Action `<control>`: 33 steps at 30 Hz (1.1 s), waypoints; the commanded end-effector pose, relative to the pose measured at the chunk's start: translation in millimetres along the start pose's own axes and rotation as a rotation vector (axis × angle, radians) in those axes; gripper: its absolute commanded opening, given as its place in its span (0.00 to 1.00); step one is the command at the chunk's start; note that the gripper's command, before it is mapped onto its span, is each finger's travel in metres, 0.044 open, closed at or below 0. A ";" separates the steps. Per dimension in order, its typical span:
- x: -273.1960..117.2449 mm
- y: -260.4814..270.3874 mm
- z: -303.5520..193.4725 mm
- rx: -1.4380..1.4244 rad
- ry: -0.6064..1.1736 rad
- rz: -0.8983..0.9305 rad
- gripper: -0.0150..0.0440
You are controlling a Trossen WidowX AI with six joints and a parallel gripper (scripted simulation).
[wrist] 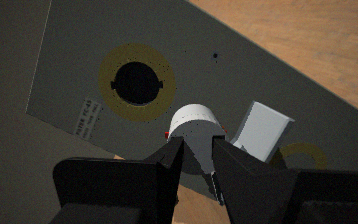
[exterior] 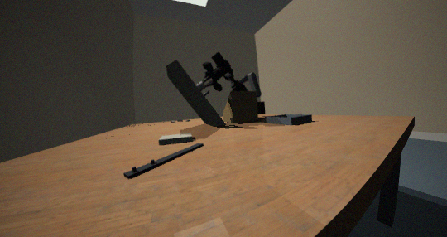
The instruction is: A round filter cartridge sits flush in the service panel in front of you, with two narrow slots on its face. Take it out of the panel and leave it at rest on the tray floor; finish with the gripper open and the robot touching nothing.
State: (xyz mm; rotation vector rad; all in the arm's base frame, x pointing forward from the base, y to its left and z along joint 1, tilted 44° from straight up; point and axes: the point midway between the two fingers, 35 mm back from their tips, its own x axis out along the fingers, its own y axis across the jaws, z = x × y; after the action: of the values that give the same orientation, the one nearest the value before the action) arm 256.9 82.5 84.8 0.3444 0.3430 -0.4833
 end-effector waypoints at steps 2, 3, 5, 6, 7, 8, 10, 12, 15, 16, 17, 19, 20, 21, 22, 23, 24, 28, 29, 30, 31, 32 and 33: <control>0.3 -3.0 -1.4 -0.001 0.000 -0.001 0.30; 0.3 -3.0 -1.4 -0.001 0.000 -0.001 0.34; 0.3 -3.0 -1.4 -0.001 0.000 -0.001 0.43; 0.3 -3.0 -1.4 -0.001 0.000 -0.001 0.44; 0.3 -3.0 -1.4 -0.001 0.000 -0.001 0.44; 0.3 -3.0 -1.4 -0.001 0.000 -0.001 0.44; 0.3 -3.0 -1.4 -0.001 0.000 -0.001 0.44; 0.3 -3.0 -1.4 -0.001 0.000 -0.001 0.44; 0.3 -3.0 -1.4 -0.001 0.000 -0.001 0.44; 0.3 -3.0 -1.4 -0.001 0.000 -0.001 0.44; 0.3 -3.0 -1.4 -0.001 0.000 -0.001 0.44; 0.3 -6.5 -2.2 0.004 0.000 0.003 0.44; 0.3 -9.2 -2.9 0.008 0.000 0.006 0.44; 0.2 -7.5 -2.2 0.008 0.000 0.006 0.44; -0.3 -2.4 0.1 0.008 0.000 0.006 0.44; -1.1 5.9 4.0 0.008 0.000 0.006 0.44; -2.3 16.0 8.8 0.009 0.000 0.006 0.44; -8.3 53.3 28.0 0.010 0.000 0.007 0.44; -9.2 57.8 30.5 0.010 0.000 0.007 0.44; -9.5 59.3 31.4 0.010 0.000 0.007 0.44; -9.5 59.3 31.4 0.010 0.000 0.007 0.44; -9.5 59.3 31.4 0.010 0.000 0.007 0.44; -10.3 60.5 31.9 0.011 0.001 0.007 0.48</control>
State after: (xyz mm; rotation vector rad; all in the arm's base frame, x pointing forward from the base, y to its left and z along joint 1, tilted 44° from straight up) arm 285.1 120.9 132.0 0.3768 0.3306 -0.4700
